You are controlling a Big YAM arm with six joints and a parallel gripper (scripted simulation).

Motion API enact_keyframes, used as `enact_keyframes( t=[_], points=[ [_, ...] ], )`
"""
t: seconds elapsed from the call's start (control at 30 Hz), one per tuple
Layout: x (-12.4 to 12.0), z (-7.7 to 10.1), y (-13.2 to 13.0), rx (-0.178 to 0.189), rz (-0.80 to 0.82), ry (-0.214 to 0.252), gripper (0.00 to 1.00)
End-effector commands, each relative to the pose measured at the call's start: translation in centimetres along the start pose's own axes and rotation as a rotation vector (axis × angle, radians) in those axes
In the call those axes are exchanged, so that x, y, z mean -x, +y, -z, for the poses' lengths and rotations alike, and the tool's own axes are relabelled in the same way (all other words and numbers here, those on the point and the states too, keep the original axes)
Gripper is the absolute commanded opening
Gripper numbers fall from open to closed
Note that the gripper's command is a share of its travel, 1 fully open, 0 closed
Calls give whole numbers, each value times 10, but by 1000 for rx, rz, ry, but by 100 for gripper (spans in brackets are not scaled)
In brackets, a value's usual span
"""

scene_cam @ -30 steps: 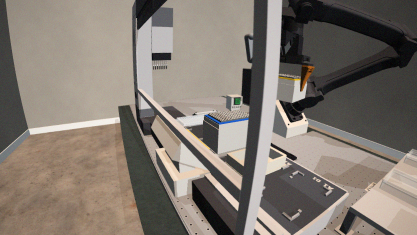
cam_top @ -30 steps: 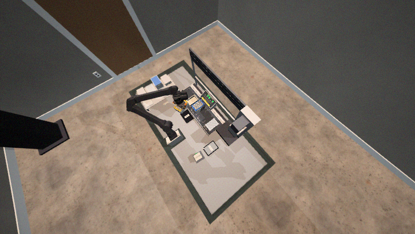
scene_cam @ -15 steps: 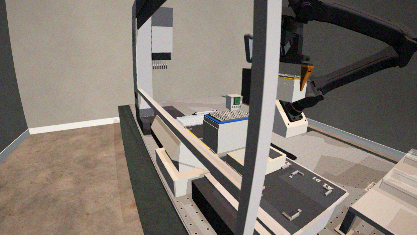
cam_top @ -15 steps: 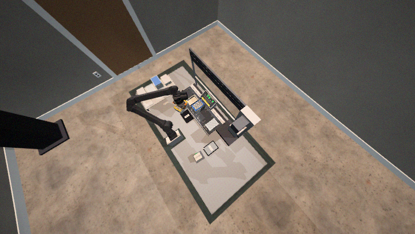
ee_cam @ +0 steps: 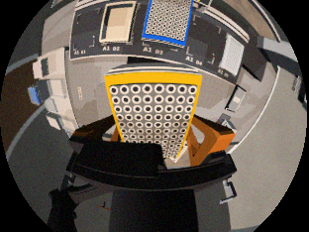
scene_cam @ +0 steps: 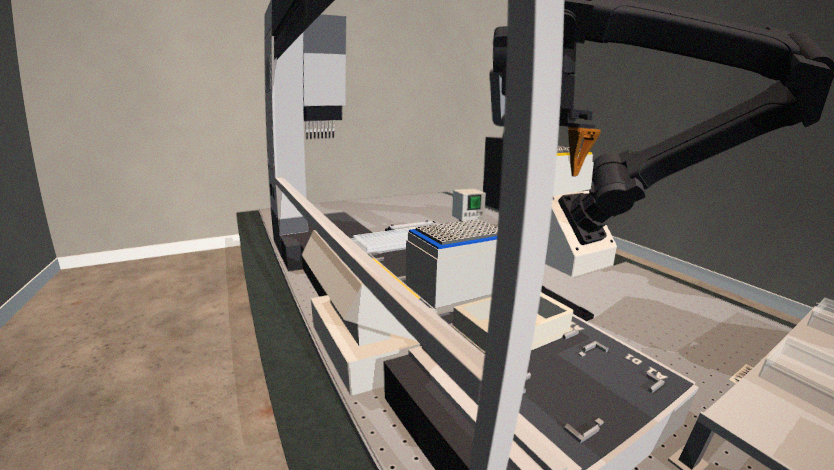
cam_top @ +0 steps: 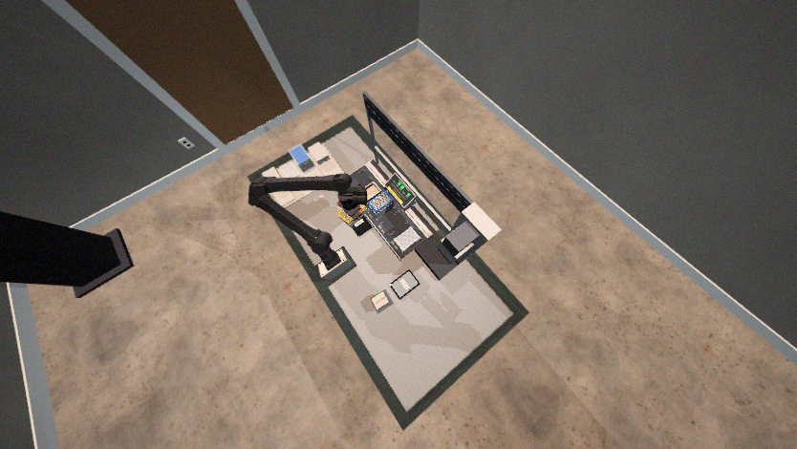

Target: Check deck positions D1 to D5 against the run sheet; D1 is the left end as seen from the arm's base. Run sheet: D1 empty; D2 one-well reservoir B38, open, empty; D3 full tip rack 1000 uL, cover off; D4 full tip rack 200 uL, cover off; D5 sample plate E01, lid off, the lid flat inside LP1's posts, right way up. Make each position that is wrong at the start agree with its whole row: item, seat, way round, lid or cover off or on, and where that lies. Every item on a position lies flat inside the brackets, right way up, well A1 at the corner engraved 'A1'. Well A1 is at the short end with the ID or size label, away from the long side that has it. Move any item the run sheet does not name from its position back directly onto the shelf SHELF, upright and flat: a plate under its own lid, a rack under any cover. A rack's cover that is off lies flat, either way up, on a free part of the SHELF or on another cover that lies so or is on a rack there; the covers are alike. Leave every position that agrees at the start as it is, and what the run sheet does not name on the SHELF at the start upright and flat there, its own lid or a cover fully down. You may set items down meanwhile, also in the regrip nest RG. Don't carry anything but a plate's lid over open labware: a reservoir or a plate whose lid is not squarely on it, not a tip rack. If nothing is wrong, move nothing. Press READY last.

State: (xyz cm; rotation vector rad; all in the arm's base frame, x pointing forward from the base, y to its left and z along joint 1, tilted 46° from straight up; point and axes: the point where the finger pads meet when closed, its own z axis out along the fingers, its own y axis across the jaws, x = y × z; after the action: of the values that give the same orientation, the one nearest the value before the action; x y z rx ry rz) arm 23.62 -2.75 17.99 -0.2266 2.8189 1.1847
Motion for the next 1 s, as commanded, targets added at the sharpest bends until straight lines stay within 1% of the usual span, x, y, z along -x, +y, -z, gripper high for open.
enact_keyframes(
  t=[0.0,0.07,0.13,0.2,0.23,0.37,0.43,0.57,0.63,0.9,0.97],
  points=[
    [10,14,-21,-30,43,-41,0],
    [2,7,-31,-17,30,-31,0],
    [2,9,-39,-20,33,-33,0],
    [5,12,-39,-25,39,-41,0],
    [6,10,-37,-24,47,-34,0],
    [0,12,-59,-26,-64,-38,0],
    [0,12,-59,-26,-64,-38,0],
    [4,21,-81,-44,-130,-51,0],
    [3,23,-92,-47,-157,-54,0],
    [-5,23,-134,-51,-137,-52,0],
    [-5,23,-137,-52,-137,-51,0]
  ],
)
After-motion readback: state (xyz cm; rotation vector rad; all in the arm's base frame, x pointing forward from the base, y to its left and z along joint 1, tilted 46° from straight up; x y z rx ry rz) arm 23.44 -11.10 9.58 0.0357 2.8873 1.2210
